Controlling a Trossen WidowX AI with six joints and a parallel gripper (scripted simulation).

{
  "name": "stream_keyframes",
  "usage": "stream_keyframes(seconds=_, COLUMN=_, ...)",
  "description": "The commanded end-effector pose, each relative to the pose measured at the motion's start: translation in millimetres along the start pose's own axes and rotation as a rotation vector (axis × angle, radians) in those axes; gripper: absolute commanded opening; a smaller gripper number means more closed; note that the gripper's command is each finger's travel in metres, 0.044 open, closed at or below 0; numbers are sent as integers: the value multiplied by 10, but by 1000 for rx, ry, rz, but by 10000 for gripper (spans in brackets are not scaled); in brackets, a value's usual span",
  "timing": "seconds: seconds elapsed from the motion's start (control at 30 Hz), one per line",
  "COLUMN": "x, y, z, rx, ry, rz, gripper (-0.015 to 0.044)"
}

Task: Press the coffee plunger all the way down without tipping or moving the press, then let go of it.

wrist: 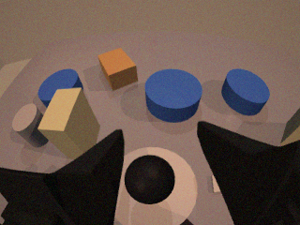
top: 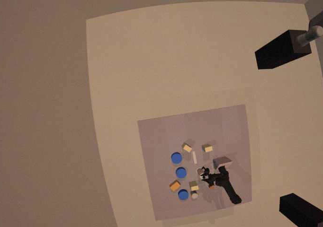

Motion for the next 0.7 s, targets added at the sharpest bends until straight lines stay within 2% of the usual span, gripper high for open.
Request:
stream_keyframes(seconds=0.0, x=-1, y=0, z=-6, rx=-3, ry=6, rz=0, gripper=334)
stream_keyframes(seconds=0.13, x=-1, y=0, z=-6, rx=-3, ry=6, rz=0, gripper=439)
stream_keyframes(seconds=0.67, x=-73, y=-207, z=-177, rx=70, ry=59, rz=19, gripper=440)
Point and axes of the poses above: the point midway between the two fingers, 35 mm back from their tips, its own x axis out along the fingers, its own z axis across the jaws, y = z × x, the point moved 4 cm from there along -x, back along the fingers, and after that the axes turned 13 degrees about -x, right-handed, at the moved point
